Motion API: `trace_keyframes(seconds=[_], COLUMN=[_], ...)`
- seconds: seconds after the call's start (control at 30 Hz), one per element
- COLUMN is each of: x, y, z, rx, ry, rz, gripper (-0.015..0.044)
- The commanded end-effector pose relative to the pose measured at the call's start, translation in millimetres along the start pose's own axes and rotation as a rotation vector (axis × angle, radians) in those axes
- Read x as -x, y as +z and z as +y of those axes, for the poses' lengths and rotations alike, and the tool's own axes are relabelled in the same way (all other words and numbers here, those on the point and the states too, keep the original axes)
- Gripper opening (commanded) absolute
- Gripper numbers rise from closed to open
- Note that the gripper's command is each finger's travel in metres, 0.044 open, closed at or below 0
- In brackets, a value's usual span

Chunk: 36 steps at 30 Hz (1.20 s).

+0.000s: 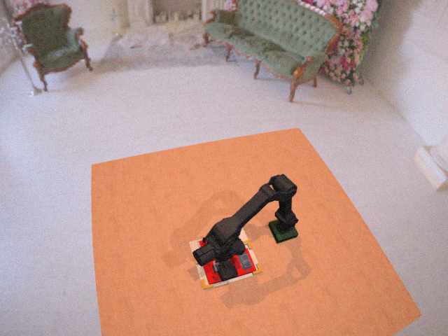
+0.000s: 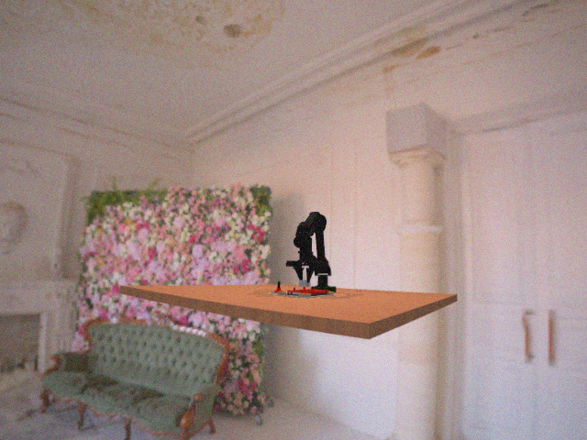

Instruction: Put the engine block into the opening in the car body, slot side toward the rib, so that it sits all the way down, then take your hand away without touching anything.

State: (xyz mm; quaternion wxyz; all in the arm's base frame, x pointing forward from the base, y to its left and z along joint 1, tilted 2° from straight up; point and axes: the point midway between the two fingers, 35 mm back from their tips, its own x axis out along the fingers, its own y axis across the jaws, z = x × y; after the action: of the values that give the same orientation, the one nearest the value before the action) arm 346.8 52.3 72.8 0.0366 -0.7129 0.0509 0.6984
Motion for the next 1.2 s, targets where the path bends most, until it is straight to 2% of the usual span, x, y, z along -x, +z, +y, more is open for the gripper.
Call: trace_keyframes(seconds=[0.0, 0.47, 0.77, 1.17], x=[0.4, 0.4, 0.5, 0.5], y=[-0.7, -0.8, -0.9, -0.8], z=[-0.3, -0.4, -0.4, -0.3], rx=[0.021, 0.02, -0.131, -0.036], ry=[0.0, 0.0, 0.0, 0.0], rz=[0.003, 0.003, 0.003, 0.003], gripper=[0.0158, 0.0158, 0.0158, 0.0158])
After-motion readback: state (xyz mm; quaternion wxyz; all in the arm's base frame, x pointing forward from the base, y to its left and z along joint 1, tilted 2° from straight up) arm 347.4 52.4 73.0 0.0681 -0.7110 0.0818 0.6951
